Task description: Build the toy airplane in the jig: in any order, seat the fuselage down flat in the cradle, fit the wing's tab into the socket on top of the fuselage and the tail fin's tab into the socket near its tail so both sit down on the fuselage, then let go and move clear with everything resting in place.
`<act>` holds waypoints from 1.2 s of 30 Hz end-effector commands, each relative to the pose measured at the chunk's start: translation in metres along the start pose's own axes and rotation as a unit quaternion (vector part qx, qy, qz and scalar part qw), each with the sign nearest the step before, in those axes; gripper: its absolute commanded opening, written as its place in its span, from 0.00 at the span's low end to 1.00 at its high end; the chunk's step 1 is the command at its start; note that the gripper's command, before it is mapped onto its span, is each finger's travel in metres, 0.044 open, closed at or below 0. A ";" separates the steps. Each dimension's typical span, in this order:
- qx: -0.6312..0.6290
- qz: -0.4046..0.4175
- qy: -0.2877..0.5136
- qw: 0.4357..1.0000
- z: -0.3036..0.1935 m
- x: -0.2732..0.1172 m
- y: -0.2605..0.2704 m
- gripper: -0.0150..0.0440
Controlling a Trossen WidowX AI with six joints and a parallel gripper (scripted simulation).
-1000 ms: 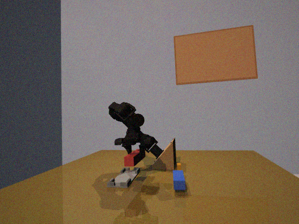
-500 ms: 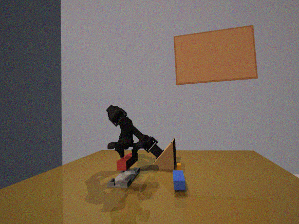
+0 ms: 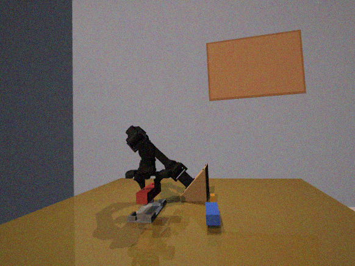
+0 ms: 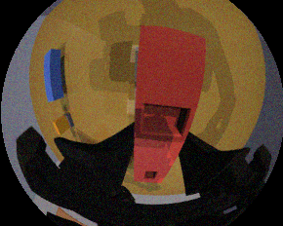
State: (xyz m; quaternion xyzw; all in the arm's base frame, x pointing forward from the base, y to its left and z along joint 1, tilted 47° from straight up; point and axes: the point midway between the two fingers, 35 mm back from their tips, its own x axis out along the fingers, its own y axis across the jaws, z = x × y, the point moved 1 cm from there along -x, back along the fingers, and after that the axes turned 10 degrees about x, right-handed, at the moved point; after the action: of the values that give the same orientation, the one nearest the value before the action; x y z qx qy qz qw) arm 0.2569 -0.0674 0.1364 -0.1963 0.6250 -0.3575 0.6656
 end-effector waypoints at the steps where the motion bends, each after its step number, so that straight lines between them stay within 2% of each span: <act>1: -0.003 -0.003 0.000 1.000 -0.001 0.001 0.000 0.58; 18: -0.003 -0.002 0.000 1.000 -0.001 0.002 0.000 0.58; 36: -0.002 -0.002 -0.001 1.000 0.000 0.031 -0.001 0.58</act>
State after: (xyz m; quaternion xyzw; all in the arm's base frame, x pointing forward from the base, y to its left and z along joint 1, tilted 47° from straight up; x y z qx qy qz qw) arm 0.2577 -0.0866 0.1194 -0.1954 0.6233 -0.3576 0.6674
